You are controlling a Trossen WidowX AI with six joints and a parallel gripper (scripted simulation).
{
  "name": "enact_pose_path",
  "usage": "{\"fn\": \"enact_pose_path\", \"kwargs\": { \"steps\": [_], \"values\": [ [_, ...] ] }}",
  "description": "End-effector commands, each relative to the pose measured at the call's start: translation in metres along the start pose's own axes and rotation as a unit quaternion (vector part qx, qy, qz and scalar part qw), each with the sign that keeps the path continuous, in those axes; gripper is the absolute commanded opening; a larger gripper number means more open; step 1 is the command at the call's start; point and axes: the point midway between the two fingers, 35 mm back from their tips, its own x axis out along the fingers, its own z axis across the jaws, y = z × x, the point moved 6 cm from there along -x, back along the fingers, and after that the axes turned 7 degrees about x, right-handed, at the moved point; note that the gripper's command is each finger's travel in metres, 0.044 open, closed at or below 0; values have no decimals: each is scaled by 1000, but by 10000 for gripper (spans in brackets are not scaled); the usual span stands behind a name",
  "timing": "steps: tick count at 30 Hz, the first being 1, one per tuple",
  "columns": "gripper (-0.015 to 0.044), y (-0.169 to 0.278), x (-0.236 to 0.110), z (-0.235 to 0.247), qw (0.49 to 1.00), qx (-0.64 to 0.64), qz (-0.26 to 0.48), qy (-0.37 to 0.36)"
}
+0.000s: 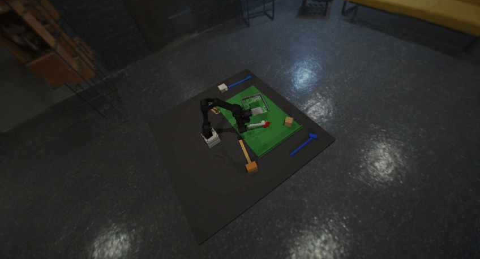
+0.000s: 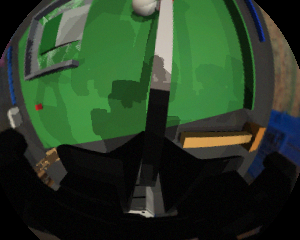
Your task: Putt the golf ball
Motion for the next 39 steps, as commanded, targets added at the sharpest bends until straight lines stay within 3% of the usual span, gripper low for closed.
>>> {"fn": "enact_pose_path", "kwargs": {
  "steps": [1,8,17,39],
  "values": [
    [0,12,-2,48,1000,-6,-1,-4],
    [0,17,-8,67,1000,-6,-1,-5],
    [0,18,-61,66,1000,-6,-1,-5],
    [0,19,-55,66,1000,-8,3,-4]
  ]
}}
